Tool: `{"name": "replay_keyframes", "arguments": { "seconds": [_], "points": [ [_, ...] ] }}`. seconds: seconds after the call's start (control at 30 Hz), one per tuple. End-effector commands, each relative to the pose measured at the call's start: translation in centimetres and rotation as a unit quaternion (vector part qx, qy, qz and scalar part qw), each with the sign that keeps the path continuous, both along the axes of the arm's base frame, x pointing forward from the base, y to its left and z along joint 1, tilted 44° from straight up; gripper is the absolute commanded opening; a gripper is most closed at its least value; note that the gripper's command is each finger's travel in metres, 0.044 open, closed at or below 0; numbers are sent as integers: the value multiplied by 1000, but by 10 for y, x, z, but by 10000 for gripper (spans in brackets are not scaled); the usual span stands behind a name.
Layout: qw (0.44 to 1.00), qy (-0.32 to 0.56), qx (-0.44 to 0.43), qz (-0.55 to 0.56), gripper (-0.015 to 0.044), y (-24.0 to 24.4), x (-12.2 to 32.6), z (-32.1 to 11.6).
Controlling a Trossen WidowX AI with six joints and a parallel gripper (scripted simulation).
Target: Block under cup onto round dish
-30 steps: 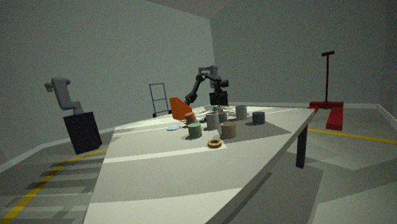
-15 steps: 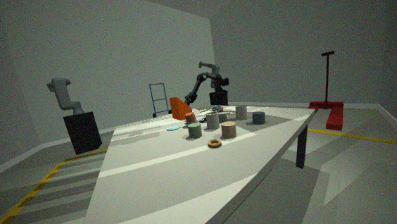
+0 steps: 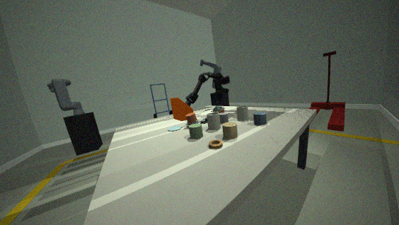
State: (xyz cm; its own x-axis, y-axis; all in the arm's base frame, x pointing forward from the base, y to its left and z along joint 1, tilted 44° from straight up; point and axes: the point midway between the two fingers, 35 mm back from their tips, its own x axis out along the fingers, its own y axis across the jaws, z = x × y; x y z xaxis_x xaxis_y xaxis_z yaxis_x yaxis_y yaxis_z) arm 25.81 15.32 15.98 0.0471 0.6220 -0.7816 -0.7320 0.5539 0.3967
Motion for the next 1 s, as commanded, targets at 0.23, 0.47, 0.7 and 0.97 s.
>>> {"name": "replay_keyframes", "arguments": {
  "seconds": [0.23,0.47,0.7,0.97],
  "points": [
    [990,93,0,-109,260,-13,9,-8],
    [965,172,6,-196,260,-18,12,-11],
    [927,250,11,-280,260,-23,15,-15],
    [866,334,14,-371,260,-28,18,-18]
  ]
}}
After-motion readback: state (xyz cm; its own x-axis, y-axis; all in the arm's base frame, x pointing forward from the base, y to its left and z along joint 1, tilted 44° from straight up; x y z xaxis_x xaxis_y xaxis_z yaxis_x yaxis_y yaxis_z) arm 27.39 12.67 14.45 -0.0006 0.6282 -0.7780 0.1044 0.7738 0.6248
